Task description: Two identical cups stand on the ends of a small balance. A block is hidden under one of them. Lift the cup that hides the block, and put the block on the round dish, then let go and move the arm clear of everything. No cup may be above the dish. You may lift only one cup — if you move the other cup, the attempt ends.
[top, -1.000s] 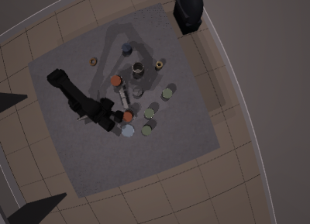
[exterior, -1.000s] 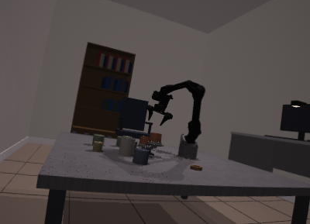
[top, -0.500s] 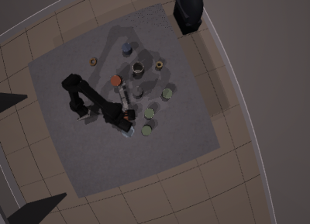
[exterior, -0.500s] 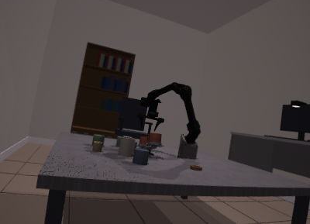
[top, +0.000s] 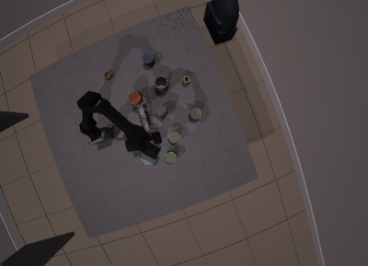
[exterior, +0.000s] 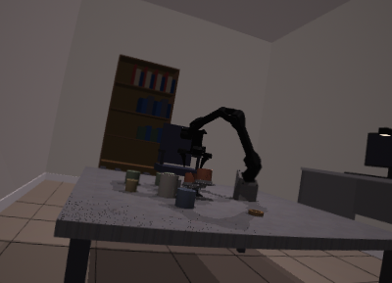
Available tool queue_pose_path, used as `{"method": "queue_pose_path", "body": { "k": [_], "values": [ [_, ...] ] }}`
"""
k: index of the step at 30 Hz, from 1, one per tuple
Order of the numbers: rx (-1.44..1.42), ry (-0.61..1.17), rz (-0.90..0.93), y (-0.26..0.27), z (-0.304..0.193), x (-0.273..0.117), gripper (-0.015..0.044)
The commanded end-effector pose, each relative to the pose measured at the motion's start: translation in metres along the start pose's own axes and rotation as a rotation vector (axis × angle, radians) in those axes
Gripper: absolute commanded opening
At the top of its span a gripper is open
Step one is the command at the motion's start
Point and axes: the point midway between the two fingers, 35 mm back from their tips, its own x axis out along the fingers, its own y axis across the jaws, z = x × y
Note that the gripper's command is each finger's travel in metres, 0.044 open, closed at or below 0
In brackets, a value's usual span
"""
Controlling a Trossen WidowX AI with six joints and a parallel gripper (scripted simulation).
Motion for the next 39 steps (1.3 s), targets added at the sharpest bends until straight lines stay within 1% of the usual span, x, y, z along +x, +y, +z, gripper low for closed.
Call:
{"method": "queue_pose_path", "body": {
  "k": [1, 39],
  "values": [
    [0.001, -0.006, 0.008, 0.001, 0.001, 0.011, 0.0440],
    [0.000, -0.009, 0.008, 0.002, 0.002, 0.069, 0.0440]
  ]
}}
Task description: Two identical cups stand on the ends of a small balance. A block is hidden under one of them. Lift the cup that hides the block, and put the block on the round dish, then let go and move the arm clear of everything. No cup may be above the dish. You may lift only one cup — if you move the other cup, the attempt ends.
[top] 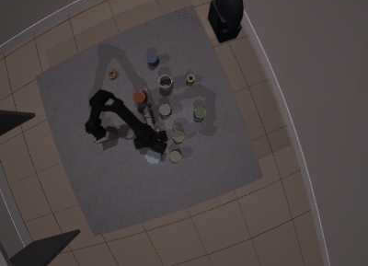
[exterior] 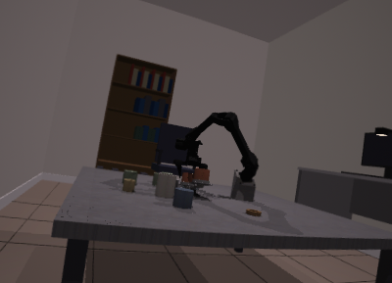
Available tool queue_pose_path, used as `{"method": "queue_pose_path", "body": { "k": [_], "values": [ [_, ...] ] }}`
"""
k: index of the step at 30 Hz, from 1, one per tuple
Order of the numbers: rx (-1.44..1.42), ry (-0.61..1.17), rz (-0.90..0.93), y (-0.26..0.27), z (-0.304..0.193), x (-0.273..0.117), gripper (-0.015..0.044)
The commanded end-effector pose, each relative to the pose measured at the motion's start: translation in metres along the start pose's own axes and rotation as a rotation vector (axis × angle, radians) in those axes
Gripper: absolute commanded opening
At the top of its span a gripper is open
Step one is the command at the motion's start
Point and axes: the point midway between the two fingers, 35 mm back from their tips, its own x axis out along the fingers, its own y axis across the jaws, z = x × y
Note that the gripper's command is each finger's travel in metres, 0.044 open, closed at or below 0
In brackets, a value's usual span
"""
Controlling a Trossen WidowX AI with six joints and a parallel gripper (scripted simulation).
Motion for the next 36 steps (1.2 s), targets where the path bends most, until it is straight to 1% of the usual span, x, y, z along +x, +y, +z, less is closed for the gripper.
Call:
{"method": "queue_pose_path", "body": {
  "k": [1, 4, 8, 15, 26, 36],
  "values": [
    [0.004, -0.005, 0.002, 0.001, 0.001, 0.009, 0.0440],
    [0.004, -0.005, 0.002, 0.002, 0.001, 0.011, 0.0440],
    [0.004, -0.005, 0.002, 0.002, 0.001, 0.011, 0.0335],
    [0.004, -0.005, 0.002, 0.002, 0.001, 0.011, 0.0288],
    [0.004, -0.003, 0.001, 0.000, 0.000, 0.003, 0.0000],
    [0.004, -0.001, 0.001, -0.002, -0.001, -0.009, 0.0000]
  ]
}}
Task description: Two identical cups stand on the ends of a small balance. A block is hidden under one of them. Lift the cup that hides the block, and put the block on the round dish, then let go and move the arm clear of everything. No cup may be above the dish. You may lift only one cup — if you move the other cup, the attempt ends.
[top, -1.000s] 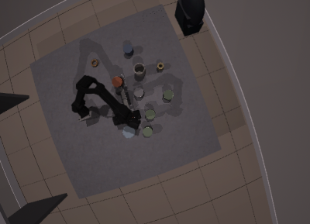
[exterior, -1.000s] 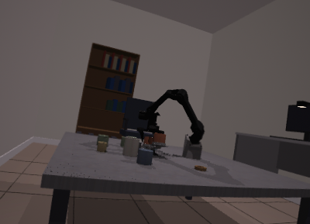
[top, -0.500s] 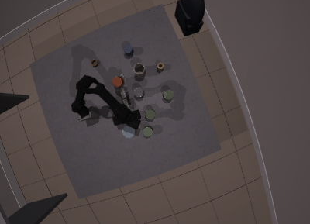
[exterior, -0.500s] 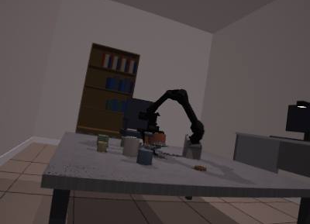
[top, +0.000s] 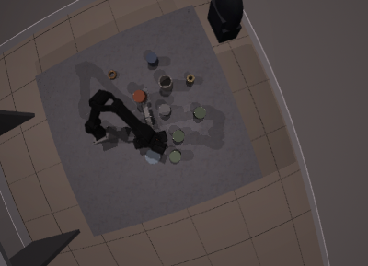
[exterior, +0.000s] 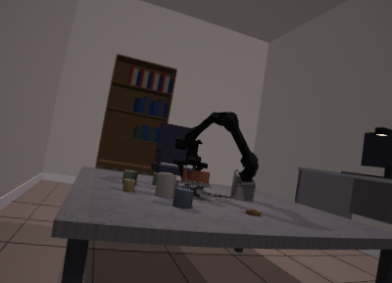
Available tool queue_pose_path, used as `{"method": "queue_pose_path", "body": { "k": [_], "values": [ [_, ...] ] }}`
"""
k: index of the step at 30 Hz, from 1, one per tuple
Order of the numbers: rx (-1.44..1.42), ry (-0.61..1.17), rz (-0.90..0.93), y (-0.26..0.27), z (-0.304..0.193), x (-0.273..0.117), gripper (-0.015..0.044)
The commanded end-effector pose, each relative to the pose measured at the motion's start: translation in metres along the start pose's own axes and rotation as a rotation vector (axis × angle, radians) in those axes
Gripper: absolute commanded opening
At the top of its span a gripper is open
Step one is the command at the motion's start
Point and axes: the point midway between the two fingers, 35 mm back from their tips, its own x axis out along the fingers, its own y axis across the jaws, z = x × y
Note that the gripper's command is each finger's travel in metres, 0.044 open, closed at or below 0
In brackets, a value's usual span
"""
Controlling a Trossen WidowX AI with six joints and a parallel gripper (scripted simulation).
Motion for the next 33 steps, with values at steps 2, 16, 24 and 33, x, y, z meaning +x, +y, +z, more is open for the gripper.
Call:
{"method": "queue_pose_path", "body": {
  "k": [2, 16, 24, 33],
  "values": [
    [-0.003, 0.004, -0.003, -0.002, -0.002, -0.008, 0.0000],
    [-0.003, 0.007, -0.003, -0.004, -0.003, -0.026, 0.0000],
    [-0.003, 0.007, -0.003, -0.004, -0.003, -0.035, 0.0000],
    [-0.003, 0.008, -0.003, -0.005, -0.003, -0.047, 0.0000]
  ]
}}
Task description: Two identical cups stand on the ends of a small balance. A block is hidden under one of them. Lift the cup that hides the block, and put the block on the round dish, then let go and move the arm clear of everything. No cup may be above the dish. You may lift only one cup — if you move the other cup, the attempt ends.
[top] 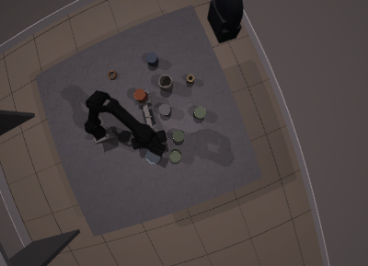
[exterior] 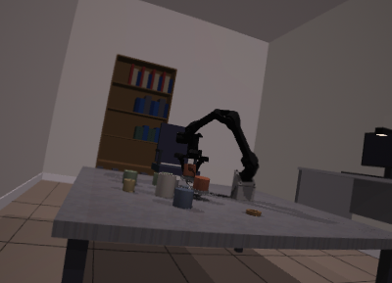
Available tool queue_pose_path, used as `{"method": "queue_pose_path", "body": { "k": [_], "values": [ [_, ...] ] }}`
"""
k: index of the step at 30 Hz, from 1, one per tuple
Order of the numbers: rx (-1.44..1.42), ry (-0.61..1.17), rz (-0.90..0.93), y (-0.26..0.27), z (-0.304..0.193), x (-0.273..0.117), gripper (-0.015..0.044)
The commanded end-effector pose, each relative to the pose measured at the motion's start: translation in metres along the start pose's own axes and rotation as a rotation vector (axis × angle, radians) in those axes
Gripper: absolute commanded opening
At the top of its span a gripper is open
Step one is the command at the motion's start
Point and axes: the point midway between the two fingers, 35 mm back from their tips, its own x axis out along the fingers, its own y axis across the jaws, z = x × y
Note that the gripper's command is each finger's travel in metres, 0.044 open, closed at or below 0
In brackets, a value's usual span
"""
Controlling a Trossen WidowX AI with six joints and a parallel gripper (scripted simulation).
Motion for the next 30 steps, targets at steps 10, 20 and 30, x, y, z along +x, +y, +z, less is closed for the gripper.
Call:
{"method": "queue_pose_path", "body": {
  "k": [10, 20, 30],
  "values": [
    [-0.009, 0.025, -0.017, -0.003, -0.007, -0.024, 0.0000],
    [-0.008, 0.026, -0.017, -0.002, -0.006, -0.036, 0.0000],
    [-0.008, 0.025, -0.016, -0.001, -0.006, -0.049, 0.0000]
  ]
}}
